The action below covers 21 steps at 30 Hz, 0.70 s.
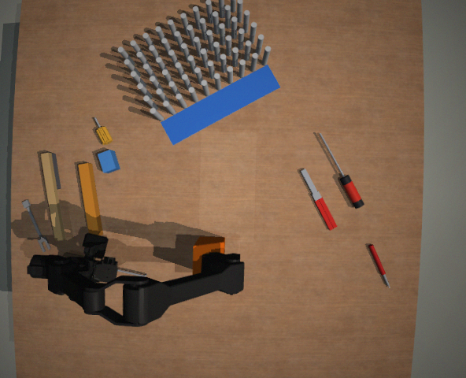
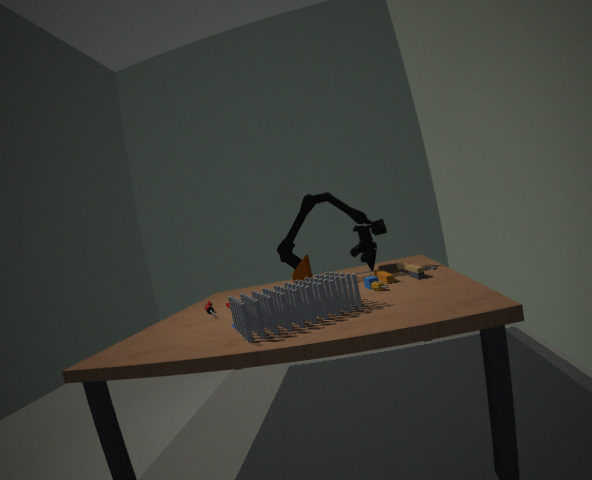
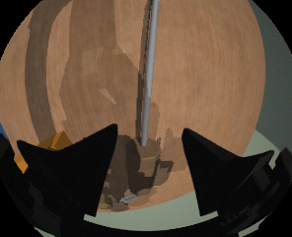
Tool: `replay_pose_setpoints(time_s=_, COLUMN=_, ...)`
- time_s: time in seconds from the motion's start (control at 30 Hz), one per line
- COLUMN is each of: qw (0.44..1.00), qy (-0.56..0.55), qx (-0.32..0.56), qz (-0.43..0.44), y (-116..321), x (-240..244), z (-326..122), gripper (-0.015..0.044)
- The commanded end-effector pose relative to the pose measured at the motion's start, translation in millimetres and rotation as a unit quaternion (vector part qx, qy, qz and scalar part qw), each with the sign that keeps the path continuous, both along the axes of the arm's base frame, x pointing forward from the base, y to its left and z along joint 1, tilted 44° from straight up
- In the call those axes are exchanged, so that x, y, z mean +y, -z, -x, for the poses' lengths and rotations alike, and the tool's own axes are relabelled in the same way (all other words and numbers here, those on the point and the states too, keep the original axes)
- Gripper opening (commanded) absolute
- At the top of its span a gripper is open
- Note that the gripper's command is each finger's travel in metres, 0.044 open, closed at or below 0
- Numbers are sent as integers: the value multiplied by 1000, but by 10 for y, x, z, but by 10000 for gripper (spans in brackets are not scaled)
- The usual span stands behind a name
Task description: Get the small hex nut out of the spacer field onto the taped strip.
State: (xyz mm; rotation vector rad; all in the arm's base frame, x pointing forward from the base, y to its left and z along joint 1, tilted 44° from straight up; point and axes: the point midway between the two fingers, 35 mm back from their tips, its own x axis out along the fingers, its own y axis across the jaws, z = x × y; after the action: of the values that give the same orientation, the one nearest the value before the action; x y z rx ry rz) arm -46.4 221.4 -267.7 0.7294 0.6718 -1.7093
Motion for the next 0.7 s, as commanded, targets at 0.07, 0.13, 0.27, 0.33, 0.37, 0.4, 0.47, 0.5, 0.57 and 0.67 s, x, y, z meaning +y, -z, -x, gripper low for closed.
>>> replay_pose_setpoints(time_s=0.07, qw=1000, qy=-1, qx=2, qz=4, y=91, x=-111, z=-3, gripper=280)
replay_pose_setpoints(time_s=0.13, qw=1000, qy=-1, qx=2, qz=4, y=115, x=-133, z=-4, gripper=280)
replay_pose_setpoints(time_s=0.27, qw=1000, qy=-1, qx=2, qz=4, y=132, x=-148, z=-5, gripper=254)
replay_pose_setpoints(time_s=0.33, qw=1000, qy=-1, qx=2, qz=4, y=132, x=-148, z=-5, gripper=201)
replay_pose_setpoints(time_s=0.37, qw=1000, qy=-1, qx=2, qz=4, y=132, x=-148, z=-5, gripper=175)
replay_pose_setpoints(time_s=0.4, qw=1000, qy=-1, qx=2, qz=4, y=132, x=-148, z=-5, gripper=149)
replay_pose_setpoints(time_s=0.47, qw=1000, qy=-1, qx=2, qz=4, y=132, x=-148, z=-5, gripper=96)
replay_pose_setpoints(time_s=0.5, qw=1000, qy=-1, qx=2, qz=4, y=132, x=-148, z=-5, gripper=70)
replay_pose_setpoints(time_s=0.57, qw=1000, qy=-1, qx=2, qz=4, y=132, x=-148, z=-5, gripper=17)
replay_pose_setpoints(time_s=0.67, qw=1000, qy=-1, qx=2, qz=4, y=132, x=-148, z=-5, gripper=0)
